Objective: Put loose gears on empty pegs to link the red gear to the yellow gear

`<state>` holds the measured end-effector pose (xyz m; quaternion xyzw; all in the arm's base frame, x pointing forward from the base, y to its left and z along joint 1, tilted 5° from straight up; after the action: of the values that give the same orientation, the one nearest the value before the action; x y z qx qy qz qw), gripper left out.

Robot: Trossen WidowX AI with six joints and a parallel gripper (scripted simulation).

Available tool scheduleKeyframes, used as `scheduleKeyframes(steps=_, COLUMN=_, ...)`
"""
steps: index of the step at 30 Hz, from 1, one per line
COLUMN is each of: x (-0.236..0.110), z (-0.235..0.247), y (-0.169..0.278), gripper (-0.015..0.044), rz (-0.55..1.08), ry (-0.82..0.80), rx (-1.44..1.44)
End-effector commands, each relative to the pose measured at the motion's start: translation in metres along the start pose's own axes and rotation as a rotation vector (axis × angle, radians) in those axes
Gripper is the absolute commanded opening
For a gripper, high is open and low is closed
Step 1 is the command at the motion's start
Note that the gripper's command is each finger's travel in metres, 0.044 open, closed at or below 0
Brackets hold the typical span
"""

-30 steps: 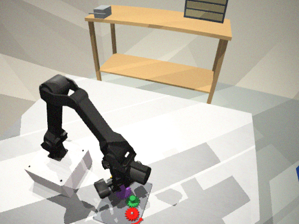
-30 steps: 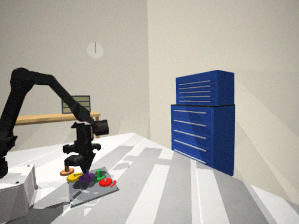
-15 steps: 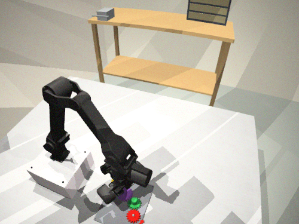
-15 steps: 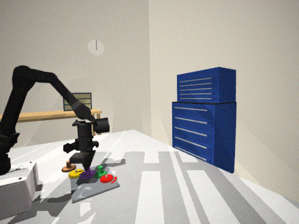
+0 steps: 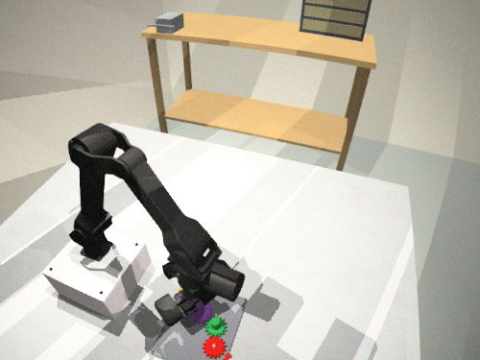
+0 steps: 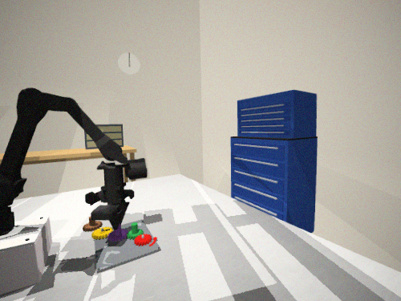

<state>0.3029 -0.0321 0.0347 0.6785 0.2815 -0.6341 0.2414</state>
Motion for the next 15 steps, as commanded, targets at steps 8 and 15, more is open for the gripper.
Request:
scheduleKeyframes(steps=8, x=-0.046, z=0.0, y=0.001, gripper=0.014, rz=0.002, ry=0.003, rx=0.048)
scheduleKeyframes(steps=15, x=-0.075, z=0.001, y=-0.001, gripper=0.0219, rz=0.005, ry=0.003, rx=0.041)
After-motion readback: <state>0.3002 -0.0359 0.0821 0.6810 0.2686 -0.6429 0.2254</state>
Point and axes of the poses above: the point midway between the two fingers, 35 mm back from their tips, its own x axis out along the fingers, its own z axis across the jaws, y = z × x, the point moved 5 cm from there along -x, back along the fingers, and after that the axes turned 14 degrees about x, right-handed, at the moved point
